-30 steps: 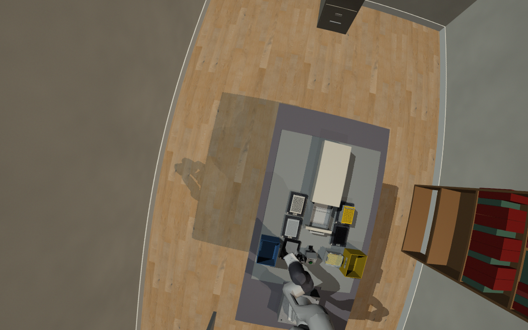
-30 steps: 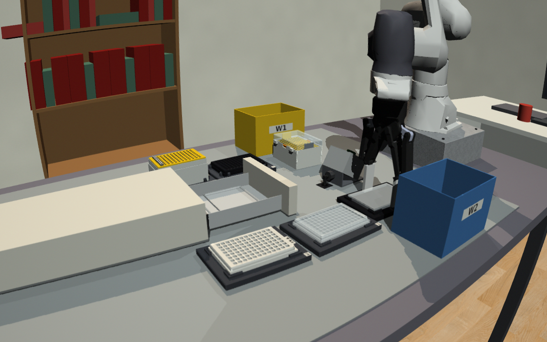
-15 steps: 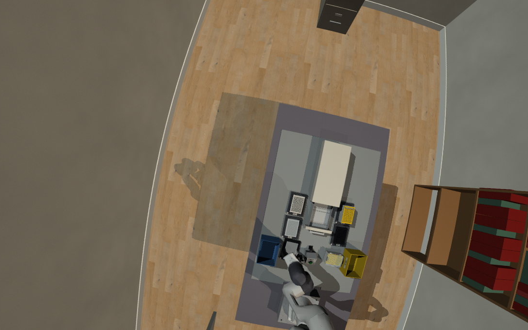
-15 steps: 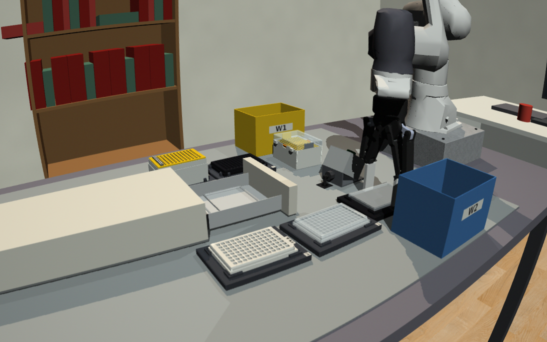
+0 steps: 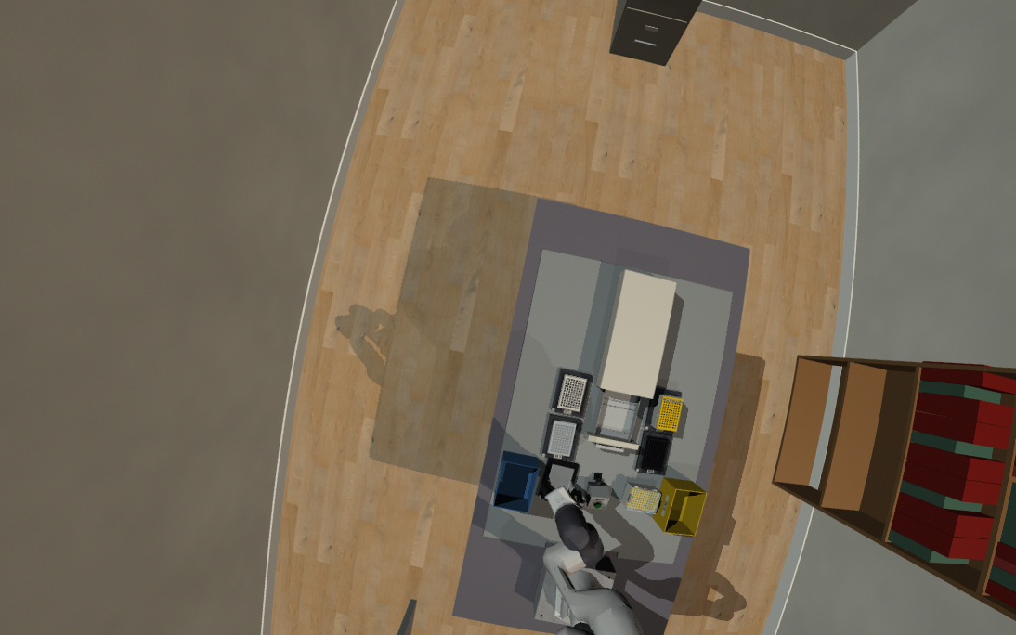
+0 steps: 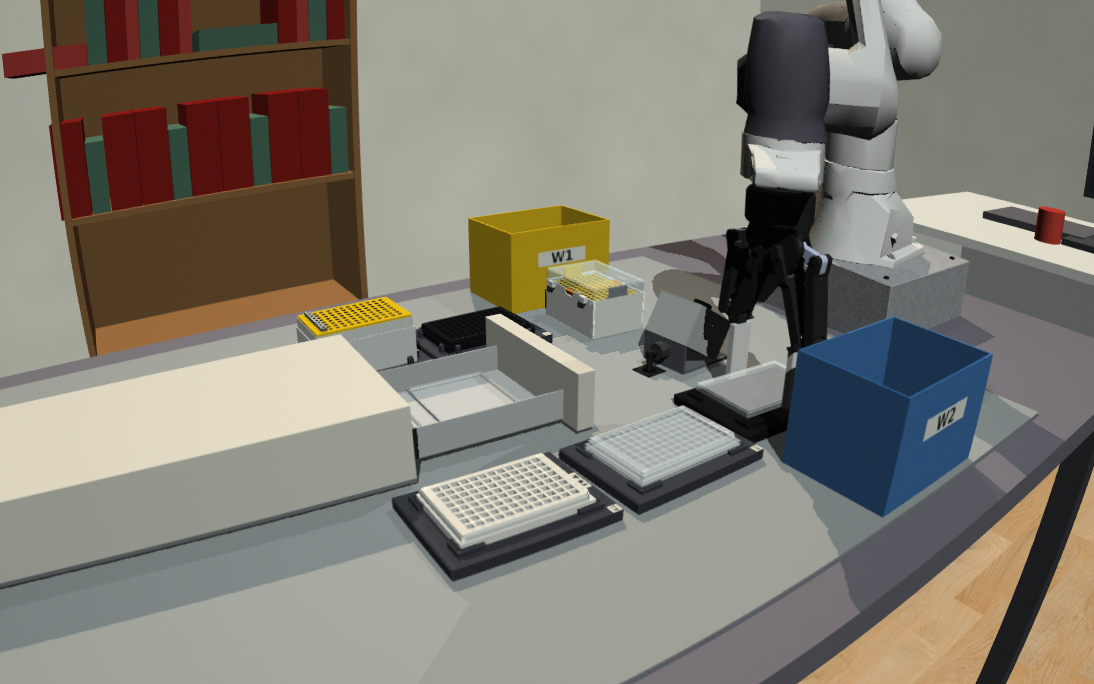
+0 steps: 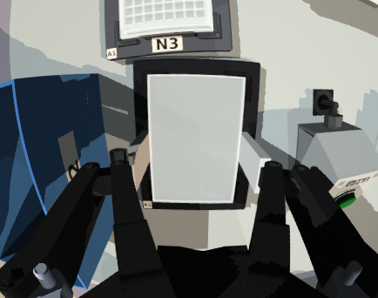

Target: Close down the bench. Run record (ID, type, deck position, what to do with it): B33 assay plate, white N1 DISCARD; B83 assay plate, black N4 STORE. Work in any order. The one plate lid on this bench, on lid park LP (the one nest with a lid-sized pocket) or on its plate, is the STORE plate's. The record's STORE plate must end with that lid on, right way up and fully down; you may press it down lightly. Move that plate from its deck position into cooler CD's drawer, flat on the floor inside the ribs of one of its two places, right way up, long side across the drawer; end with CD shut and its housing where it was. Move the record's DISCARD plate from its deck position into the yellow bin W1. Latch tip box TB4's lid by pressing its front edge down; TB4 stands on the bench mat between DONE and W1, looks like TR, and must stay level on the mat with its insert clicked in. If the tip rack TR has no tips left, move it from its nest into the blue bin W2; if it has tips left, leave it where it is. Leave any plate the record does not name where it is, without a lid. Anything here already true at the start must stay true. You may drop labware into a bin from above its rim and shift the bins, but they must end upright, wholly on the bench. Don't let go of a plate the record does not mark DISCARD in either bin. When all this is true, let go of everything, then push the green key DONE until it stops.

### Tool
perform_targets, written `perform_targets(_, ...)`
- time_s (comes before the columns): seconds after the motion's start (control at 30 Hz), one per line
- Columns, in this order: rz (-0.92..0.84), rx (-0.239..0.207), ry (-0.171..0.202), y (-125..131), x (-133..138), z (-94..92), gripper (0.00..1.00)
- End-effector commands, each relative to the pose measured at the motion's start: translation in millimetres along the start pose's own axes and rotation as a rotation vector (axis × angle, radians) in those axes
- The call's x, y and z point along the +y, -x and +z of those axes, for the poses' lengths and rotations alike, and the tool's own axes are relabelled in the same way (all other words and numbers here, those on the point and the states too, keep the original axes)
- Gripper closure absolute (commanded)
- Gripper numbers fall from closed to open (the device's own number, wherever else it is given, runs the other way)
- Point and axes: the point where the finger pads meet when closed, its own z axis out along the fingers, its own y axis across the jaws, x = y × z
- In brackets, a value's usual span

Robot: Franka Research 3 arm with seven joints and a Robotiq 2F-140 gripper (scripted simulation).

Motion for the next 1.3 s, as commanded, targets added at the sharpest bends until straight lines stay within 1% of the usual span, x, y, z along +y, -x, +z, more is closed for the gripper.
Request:
perform_targets(0.0, -0.004, -0.004, 0.003, 1, 2, -0.5, 1.00)
perform_targets(0.27, -0.004, -0.004, 0.003, 1, 2, -0.9, 1.00)
perform_targets(1.27, -0.004, -0.004, 0.003, 1, 1, -35.5, 1.00)
